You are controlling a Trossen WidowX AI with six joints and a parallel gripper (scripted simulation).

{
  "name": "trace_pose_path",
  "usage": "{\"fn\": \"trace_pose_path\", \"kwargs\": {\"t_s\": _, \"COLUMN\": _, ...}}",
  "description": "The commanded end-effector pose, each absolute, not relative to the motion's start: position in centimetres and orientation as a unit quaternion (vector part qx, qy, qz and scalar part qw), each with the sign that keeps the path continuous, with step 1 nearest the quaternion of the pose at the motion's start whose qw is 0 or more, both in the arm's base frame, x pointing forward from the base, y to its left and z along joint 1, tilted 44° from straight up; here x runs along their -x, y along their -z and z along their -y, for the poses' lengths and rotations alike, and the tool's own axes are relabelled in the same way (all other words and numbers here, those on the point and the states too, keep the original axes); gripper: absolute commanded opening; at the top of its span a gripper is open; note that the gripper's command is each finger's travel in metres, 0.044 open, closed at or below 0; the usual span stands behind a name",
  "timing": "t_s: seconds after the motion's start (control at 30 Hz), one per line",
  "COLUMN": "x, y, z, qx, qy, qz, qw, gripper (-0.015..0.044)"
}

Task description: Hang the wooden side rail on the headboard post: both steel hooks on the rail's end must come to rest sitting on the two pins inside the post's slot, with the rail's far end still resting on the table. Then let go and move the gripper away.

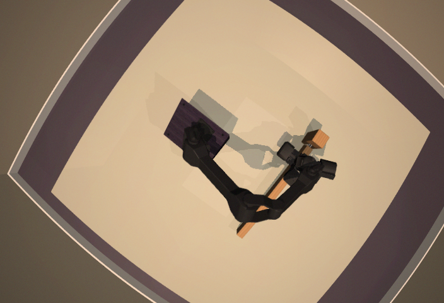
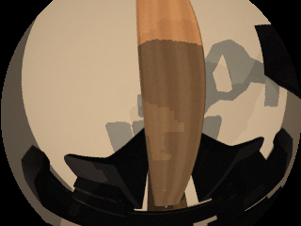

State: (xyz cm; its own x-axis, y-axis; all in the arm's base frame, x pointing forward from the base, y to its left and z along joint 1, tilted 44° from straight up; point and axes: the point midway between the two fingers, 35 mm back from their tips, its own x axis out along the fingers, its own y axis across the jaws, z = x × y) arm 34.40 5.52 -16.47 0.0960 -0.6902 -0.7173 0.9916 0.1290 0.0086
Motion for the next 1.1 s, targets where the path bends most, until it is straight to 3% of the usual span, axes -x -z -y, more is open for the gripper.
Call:
{"fn": "trace_pose_path", "kwargs": {"t_s": 0.0, "x": -34.59, "y": 16.44, "z": -6.24, "qx": -0.264, "qy": 0.601, "qz": -0.291, "qw": 0.696, "gripper": 0.0}}
{"fn": "trace_pose_path", "kwargs": {"t_s": 1.07, "x": -34.47, "y": 16.68, "z": -6.43, "qx": -0.264, "qy": 0.601, "qz": -0.291, "qw": 0.696, "gripper": 0.0}}
